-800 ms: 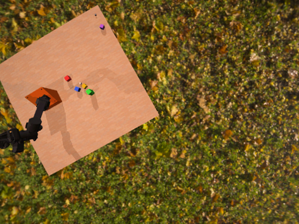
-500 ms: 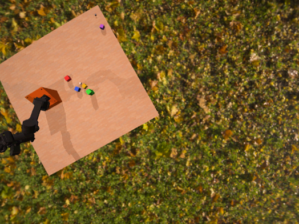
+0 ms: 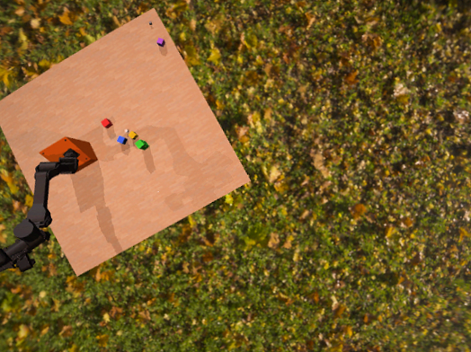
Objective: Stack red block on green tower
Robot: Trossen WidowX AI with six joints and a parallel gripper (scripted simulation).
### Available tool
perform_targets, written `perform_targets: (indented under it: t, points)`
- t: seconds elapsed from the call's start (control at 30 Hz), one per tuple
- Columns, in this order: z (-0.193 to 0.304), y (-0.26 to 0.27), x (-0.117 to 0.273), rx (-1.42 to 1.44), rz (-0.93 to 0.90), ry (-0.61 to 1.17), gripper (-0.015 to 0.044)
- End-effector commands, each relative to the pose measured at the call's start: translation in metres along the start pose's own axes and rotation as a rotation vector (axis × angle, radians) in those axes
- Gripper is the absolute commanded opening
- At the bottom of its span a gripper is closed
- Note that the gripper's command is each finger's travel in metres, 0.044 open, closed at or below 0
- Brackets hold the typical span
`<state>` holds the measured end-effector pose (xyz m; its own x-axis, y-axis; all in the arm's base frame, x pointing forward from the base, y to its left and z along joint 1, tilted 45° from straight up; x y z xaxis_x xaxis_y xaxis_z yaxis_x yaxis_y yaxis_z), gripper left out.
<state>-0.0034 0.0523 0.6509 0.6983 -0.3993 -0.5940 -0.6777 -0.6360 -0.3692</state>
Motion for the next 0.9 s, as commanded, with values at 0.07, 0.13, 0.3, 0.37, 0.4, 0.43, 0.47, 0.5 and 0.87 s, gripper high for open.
perform_targets:
  t: [0.07, 0.13, 0.3, 0.37, 0.4, 0.43, 0.47, 0.5, 0.87]
  points:
    - [-0.015, 0.051, -0.006, -0.078, -0.190, -0.080, 0.0440]
    - [-0.021, 0.068, -0.005, -0.106, -0.258, -0.105, 0.0440]
    - [-0.039, 0.111, 0.006, -0.173, -0.433, -0.169, 0.0440]
    - [-0.047, 0.128, 0.013, -0.199, -0.504, -0.194, 0.0440]
    - [-0.051, 0.135, 0.017, -0.211, -0.540, -0.206, 0.0440]
    - [-0.055, 0.143, 0.022, -0.223, -0.576, -0.218, 0.0440]
    - [-0.059, 0.150, 0.027, -0.235, -0.612, -0.230, 0.0440]
    - [-0.063, 0.158, 0.033, -0.247, -0.647, -0.242, 0.0440]
    - [-0.103, 0.218, 0.117, -0.350, -1.045, -0.365, 0.0440]
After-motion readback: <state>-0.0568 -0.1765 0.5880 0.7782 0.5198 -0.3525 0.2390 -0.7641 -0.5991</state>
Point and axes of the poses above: the point midway between the two fingers, 35 mm back from their tips, its own x axis back along the fingers, its own y axis across the jaws, z = x × y, the point moved 10 cm from there along x, back along the fingers, and after that the axes turned 8 degrees about -x, right-handed, at the moved point
